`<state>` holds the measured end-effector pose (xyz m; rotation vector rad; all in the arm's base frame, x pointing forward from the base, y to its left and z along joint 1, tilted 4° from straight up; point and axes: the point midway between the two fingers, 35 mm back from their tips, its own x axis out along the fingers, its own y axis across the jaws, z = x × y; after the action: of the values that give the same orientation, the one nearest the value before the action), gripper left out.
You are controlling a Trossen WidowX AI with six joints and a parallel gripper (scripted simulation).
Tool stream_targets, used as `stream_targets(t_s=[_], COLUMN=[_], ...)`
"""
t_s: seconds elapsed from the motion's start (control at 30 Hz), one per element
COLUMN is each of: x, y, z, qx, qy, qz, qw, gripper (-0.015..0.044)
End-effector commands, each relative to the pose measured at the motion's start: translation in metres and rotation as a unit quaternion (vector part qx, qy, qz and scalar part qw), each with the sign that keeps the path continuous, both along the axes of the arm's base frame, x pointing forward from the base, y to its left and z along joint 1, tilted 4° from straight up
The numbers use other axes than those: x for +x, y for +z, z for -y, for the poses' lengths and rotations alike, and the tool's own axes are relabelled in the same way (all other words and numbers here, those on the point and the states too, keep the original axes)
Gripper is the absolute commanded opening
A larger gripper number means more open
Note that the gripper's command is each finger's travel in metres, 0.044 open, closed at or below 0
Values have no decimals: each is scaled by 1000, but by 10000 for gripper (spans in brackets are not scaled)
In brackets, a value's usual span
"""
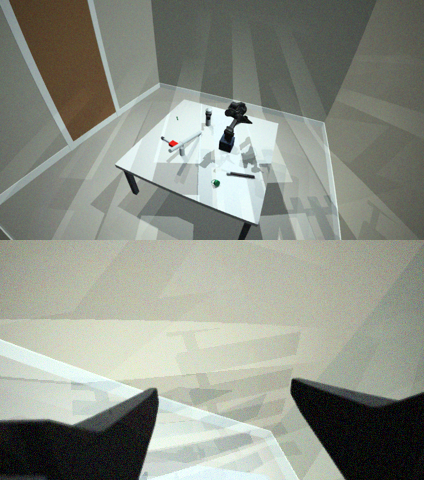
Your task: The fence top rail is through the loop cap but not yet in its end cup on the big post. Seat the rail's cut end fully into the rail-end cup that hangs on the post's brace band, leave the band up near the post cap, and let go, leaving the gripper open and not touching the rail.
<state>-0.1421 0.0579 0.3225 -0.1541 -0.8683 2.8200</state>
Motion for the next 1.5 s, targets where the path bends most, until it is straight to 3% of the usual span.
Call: stream_targets(t_s=[0.0, 0.27, 0.57, 0.73, 0.93, 1.17, 1.37, 1.47], x=[1, 54, 171, 248, 338, 424, 467, 471], y=[-1, -27, -65, -87, -114, -144, -168, -171], z=[-2, -88, -146, -146, -113, -33, 58, 70], qx=[-4, -171, -356, -433, -488, -494, -449, -441], qy=[-5, -223, -487, -615, -736, -820, -838, -837], qz=[2, 48, 20, -30, -112, -221, -307, -316], qw=[1000, 959, 797, 659, 457, 188, -46, -73], gripper=[426, 440, 440, 440, 440, 440, 440, 440])
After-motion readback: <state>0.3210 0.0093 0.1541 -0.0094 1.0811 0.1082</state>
